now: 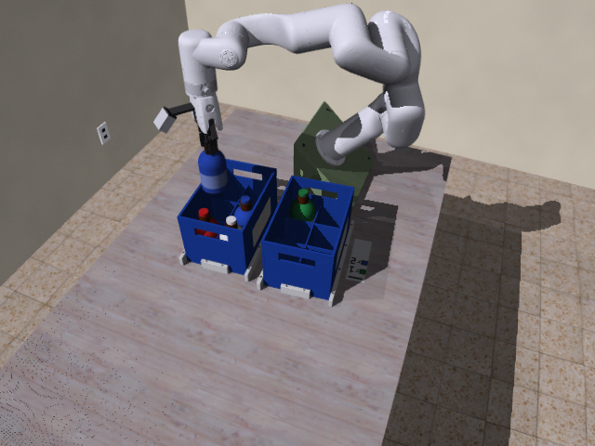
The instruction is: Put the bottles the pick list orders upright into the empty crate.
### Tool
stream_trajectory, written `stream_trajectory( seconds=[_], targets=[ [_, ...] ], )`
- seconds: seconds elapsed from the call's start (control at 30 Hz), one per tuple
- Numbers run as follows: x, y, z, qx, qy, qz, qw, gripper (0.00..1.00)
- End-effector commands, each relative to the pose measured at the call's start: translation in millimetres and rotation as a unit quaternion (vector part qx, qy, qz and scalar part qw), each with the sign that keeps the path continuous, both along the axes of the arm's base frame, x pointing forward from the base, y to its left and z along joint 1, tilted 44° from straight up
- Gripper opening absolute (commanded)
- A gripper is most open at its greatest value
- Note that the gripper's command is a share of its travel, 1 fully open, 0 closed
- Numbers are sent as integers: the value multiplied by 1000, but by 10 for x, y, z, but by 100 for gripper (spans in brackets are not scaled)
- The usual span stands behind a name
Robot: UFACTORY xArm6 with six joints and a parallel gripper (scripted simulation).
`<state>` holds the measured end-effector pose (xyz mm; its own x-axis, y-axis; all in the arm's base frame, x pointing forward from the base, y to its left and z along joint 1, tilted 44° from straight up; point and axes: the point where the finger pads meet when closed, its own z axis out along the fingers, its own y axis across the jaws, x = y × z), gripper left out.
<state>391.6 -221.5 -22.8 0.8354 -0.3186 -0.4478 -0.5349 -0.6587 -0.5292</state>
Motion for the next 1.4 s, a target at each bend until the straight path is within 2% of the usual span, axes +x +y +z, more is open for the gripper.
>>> stream_trajectory(
  seconds=[0.0, 0.3, 1.37],
  targets=[
    [20, -65, 63, -2, -2, -1, 1000, 0],
    [21, -70, 68, -2, -2, -1, 1000, 0],
    [-61, 326, 455, -2, -2, -1, 1000, 0]
  ],
)
